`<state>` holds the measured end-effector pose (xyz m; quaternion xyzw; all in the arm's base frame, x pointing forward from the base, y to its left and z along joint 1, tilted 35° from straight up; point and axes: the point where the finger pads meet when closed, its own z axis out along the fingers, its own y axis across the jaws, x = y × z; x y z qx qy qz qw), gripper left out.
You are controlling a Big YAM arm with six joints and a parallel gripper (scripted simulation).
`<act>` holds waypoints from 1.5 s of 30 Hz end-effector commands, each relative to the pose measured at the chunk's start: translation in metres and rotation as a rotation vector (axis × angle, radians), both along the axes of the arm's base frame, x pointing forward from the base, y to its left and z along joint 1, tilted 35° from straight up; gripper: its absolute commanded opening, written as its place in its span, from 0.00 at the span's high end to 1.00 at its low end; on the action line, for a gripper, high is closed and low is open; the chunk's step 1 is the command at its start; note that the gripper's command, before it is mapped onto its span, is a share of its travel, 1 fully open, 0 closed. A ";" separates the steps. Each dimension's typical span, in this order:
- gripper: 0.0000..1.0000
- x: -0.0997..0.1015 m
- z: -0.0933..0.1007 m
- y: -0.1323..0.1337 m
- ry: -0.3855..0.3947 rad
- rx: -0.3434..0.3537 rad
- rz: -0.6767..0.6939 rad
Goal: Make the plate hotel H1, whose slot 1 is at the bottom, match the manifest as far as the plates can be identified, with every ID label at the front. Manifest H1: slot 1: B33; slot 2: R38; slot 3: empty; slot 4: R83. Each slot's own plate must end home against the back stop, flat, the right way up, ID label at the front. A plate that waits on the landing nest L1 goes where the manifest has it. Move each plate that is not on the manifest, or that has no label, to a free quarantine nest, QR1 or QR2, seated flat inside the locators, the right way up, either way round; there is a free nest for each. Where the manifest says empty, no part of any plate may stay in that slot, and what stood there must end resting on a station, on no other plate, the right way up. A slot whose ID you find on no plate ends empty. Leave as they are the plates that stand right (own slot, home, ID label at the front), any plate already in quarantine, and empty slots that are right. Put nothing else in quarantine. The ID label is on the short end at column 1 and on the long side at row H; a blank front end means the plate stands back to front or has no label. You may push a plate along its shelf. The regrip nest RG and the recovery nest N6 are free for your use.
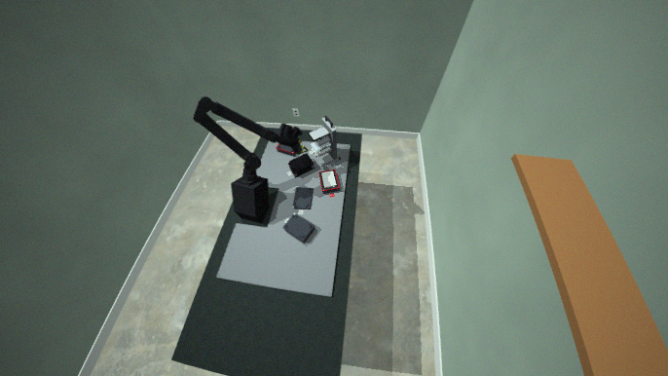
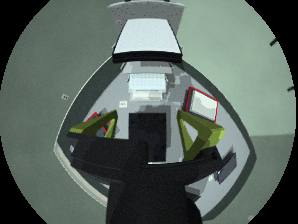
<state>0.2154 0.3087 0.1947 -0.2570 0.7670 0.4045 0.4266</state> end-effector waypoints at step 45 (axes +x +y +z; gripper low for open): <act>0.00 0.011 0.024 0.005 -0.039 0.048 -0.013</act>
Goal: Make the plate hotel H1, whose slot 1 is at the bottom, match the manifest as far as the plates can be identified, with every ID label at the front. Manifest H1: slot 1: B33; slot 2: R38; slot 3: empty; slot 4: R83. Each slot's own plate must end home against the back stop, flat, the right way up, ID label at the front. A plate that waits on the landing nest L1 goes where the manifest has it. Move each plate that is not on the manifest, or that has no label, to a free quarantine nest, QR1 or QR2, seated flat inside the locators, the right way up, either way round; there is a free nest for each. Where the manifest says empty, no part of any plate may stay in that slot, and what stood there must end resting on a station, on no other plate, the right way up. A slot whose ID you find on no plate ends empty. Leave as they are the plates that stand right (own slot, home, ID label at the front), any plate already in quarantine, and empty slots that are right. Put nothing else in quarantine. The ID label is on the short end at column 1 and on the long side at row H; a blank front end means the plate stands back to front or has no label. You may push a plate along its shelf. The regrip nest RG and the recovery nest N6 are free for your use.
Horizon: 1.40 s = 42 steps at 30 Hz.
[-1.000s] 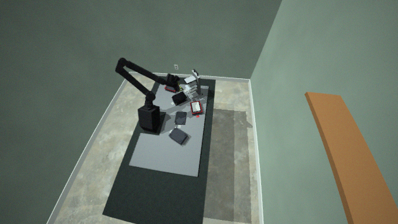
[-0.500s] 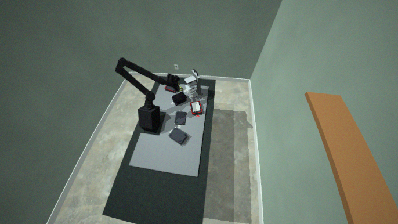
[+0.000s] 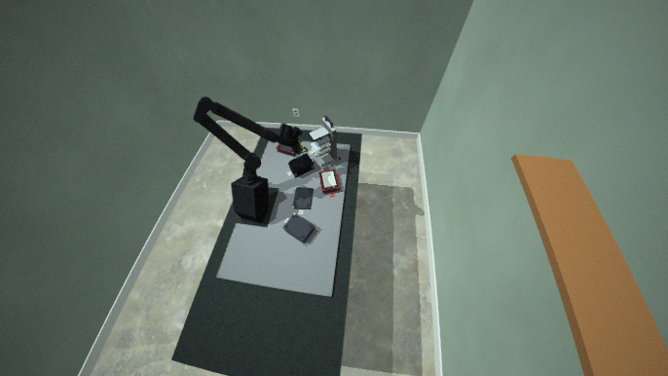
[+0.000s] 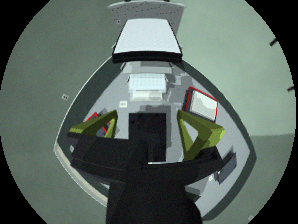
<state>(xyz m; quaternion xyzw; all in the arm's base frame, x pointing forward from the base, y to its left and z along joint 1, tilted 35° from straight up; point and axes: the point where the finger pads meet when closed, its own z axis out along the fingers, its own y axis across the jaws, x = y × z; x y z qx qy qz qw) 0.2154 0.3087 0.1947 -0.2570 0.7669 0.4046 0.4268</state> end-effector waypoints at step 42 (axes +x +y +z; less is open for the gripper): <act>0.00 -0.019 -0.038 0.011 -0.009 0.028 0.001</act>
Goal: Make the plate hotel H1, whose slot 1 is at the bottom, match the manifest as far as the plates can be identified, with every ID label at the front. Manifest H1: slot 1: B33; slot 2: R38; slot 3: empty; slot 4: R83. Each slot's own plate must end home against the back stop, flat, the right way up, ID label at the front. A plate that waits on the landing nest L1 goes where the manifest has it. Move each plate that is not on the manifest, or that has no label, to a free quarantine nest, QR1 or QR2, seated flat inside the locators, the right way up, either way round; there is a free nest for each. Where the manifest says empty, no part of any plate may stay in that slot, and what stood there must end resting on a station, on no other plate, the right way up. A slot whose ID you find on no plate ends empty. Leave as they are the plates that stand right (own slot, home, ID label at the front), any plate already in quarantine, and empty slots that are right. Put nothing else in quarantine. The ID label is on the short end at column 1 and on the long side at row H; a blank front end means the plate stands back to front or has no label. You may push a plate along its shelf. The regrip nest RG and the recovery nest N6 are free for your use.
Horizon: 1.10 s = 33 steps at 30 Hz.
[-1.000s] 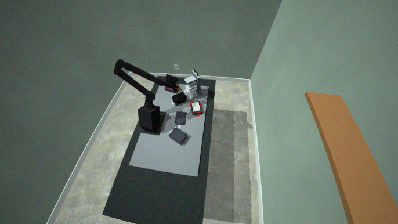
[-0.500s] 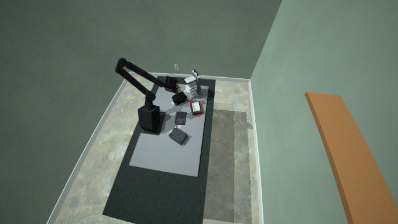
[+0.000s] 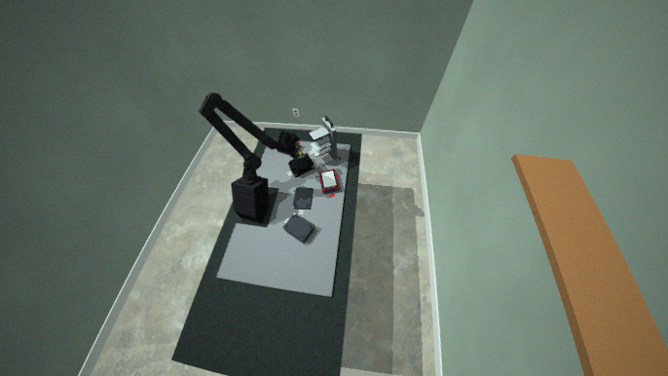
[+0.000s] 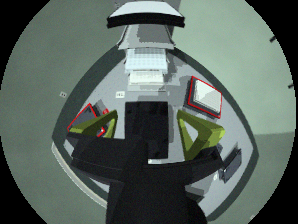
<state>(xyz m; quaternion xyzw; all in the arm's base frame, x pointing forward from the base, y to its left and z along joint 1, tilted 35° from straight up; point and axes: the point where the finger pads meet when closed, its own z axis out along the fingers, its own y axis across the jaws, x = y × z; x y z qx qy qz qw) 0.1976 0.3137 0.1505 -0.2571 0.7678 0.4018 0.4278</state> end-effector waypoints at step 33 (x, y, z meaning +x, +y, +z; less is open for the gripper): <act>0.00 0.023 0.016 0.031 -0.023 0.038 -0.002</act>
